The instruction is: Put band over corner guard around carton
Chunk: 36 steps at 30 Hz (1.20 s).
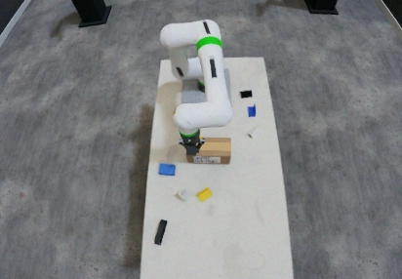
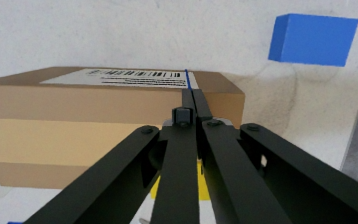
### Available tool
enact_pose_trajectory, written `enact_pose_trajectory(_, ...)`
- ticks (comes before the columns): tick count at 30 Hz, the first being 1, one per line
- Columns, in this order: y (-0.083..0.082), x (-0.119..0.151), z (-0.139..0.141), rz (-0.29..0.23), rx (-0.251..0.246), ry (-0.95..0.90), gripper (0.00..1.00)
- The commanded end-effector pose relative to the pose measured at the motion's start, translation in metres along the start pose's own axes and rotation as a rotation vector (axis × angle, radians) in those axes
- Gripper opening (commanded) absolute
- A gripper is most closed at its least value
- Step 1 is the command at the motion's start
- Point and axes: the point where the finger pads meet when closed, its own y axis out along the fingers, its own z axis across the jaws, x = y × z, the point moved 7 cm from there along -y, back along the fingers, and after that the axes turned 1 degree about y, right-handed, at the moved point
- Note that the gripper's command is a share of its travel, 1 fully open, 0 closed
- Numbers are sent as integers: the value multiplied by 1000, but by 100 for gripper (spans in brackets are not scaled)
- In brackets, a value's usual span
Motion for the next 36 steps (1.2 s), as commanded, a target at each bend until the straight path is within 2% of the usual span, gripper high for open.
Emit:
enact_pose_trajectory(1, -1, 0, -3, 2, 1, 0, 10)
enact_pose_trajectory(15, -1, -1, -5, 2, 1, 0, 10)
enact_pose_trajectory(16, -1, -1, -5, 2, 1, 0, 18)
enact_pose_trajectory(36, -1, -1, -5, 2, 1, 0, 18)
